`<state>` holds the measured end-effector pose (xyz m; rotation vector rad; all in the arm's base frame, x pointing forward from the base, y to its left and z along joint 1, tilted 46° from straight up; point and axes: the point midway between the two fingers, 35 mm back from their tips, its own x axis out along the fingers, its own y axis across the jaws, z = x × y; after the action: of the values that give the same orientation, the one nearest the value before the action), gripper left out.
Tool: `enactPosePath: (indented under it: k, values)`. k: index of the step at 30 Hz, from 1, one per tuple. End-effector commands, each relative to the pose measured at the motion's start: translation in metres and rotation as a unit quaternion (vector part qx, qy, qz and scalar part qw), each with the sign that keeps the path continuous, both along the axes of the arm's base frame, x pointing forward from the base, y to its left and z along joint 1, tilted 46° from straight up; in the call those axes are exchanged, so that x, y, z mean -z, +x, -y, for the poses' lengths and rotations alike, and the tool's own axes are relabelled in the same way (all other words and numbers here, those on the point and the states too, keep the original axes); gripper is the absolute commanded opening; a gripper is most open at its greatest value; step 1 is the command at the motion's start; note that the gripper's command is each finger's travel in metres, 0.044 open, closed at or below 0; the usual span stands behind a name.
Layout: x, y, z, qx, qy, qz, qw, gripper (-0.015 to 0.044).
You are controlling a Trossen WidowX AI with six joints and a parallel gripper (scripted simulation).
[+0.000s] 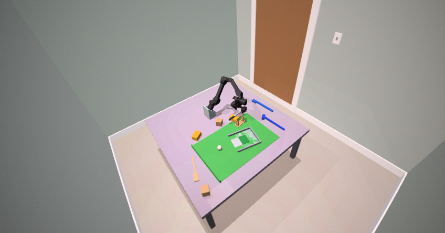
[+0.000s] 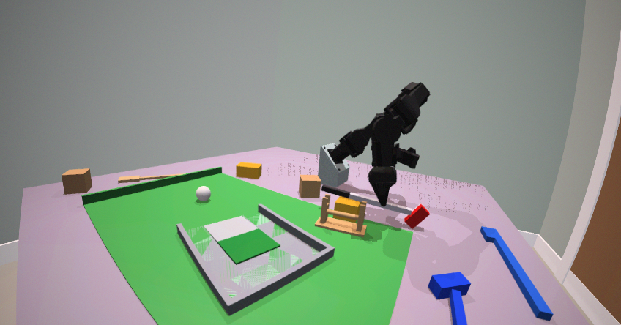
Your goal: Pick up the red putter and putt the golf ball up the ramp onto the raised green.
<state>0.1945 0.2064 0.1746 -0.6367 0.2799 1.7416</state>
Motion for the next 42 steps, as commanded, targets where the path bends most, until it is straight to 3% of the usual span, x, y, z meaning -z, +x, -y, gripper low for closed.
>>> enactPosePath:
  k: [1,27,42]
  values:
    - [0.008,-0.001,-0.006,0.002,-0.003,-0.003,1.0,0.044]
    - [0.033,-0.006,-0.033,0.002,-0.001,-0.003,1.0,0.044]
    - [0.03,-0.005,-0.032,-0.001,0.002,0.0,1.0,0.0046]
